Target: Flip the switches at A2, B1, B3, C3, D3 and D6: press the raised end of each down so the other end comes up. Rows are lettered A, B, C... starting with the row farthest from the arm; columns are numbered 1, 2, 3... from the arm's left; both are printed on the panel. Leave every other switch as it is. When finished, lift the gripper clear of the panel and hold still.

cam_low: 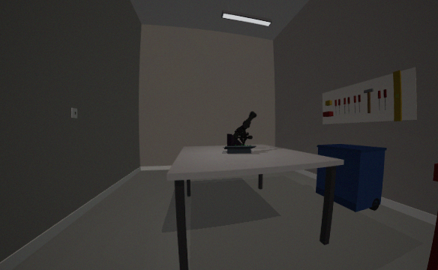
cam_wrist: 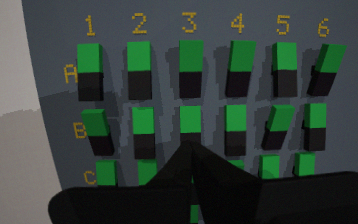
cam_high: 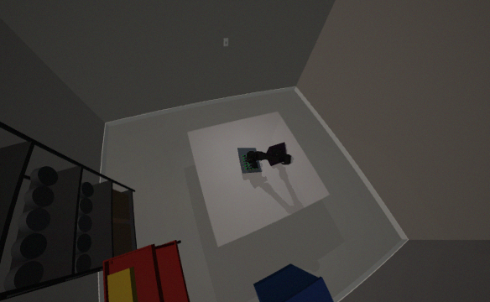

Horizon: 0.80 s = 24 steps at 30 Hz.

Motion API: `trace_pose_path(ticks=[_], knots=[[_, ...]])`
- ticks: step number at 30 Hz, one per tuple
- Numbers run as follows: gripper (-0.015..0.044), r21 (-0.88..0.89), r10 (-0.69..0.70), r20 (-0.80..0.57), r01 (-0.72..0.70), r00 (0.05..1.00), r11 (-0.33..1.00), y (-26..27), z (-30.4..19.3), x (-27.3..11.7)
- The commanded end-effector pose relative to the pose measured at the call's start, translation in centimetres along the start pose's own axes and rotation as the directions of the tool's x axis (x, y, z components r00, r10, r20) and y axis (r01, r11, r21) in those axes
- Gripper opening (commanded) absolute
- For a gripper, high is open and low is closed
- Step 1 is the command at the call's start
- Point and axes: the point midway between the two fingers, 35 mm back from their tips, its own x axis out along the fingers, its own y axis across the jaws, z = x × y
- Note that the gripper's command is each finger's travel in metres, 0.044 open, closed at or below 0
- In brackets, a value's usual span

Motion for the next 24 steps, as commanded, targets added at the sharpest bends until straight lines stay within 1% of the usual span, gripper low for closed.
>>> trace_pose_path(ticks=[1,24], knots=[[0.0,0.005,-0.005,-0.002,0.005,1.0,1.0,-0.12,-0.12,0.06],[0.0,0.005,-0.005,-0.002,0.005,1.0,1.0,-0.12,-0.13,0.27]])
